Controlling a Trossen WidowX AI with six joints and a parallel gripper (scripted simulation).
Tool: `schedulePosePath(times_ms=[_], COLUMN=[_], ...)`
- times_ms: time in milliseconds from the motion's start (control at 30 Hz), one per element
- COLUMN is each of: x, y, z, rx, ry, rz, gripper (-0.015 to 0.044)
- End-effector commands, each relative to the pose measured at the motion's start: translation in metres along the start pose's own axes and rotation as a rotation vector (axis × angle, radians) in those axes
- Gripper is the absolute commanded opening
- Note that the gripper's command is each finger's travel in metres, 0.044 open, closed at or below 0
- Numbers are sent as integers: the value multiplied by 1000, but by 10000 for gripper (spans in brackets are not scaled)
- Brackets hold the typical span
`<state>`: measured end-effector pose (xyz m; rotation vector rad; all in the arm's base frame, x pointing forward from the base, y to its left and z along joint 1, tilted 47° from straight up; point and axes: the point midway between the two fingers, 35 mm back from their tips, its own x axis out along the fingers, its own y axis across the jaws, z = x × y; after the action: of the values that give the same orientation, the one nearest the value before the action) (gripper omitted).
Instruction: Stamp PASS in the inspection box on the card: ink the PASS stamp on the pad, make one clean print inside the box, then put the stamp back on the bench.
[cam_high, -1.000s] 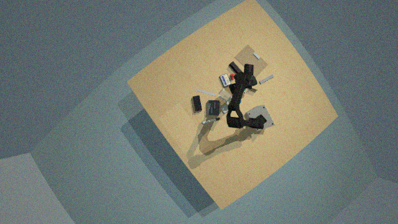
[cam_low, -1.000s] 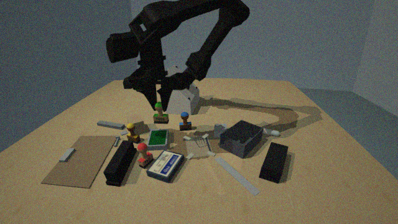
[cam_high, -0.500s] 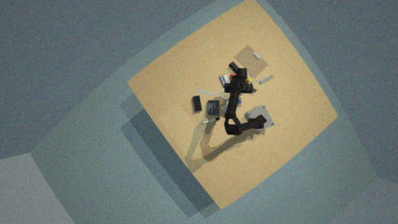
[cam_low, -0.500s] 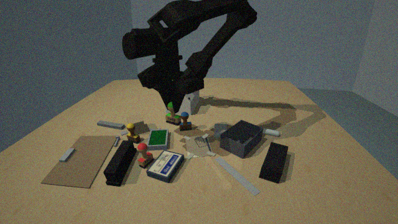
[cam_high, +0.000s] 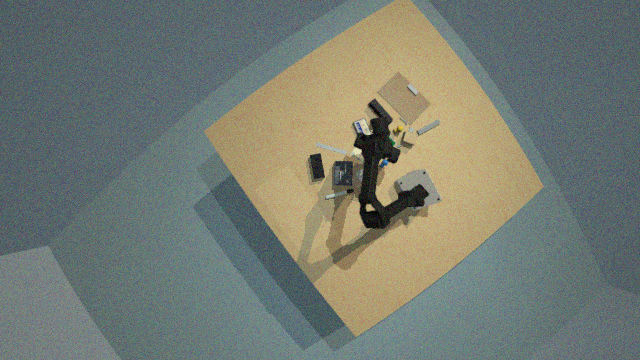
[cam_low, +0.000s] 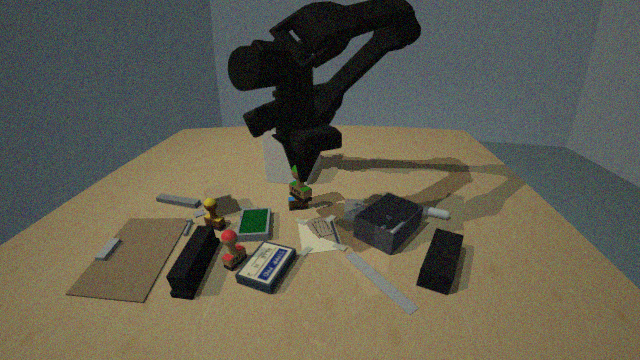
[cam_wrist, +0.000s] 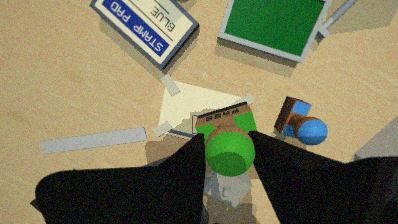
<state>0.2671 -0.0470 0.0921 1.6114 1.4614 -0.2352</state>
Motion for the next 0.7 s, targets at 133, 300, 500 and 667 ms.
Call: schedulePosePath(times_ms=[133, 300, 500, 667], x=[1, 2, 4, 7], y=[6, 9, 10, 10], z=[-18, -30, -33, -33], rx=[196, 326, 360, 360], ry=[-4, -5, -5, -5], rz=[15, 23, 25, 24], gripper=[0, 0, 0, 0])
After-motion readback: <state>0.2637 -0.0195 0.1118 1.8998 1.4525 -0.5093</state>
